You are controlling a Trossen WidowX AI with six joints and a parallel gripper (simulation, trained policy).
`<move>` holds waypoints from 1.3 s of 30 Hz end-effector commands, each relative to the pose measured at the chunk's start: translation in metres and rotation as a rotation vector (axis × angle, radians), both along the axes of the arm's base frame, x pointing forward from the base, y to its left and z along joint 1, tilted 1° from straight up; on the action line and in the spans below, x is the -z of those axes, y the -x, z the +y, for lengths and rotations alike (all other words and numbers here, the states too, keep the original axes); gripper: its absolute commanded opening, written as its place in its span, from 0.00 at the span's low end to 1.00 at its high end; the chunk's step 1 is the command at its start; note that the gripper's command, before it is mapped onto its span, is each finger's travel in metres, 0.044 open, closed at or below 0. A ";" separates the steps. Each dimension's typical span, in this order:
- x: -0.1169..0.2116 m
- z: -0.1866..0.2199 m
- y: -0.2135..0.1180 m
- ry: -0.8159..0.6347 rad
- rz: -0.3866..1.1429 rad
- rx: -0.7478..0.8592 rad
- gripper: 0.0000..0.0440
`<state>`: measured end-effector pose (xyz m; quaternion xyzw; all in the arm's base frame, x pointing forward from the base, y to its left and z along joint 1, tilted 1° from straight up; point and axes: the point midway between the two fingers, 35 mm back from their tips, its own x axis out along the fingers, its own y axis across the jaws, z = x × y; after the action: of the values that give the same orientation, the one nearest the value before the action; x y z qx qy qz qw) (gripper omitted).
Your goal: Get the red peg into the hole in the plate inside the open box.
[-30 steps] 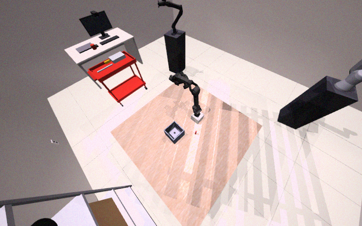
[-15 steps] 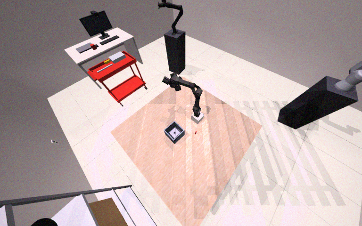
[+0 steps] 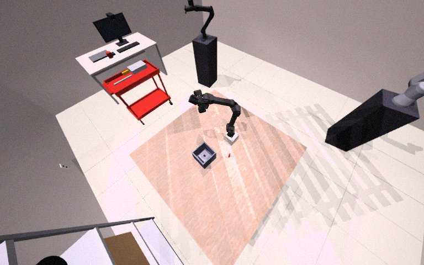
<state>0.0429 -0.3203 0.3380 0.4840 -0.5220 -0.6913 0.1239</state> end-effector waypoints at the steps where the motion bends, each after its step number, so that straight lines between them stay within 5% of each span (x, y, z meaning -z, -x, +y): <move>1: -0.008 0.007 -0.020 0.039 -0.060 -0.068 1.00; 20: -0.036 0.083 -0.158 0.124 -0.439 -0.584 1.00; 39: -0.018 0.198 -0.242 -0.063 -0.659 -1.020 1.00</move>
<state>0.2814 -0.1338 0.3600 0.8576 -0.2353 -0.3786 0.2565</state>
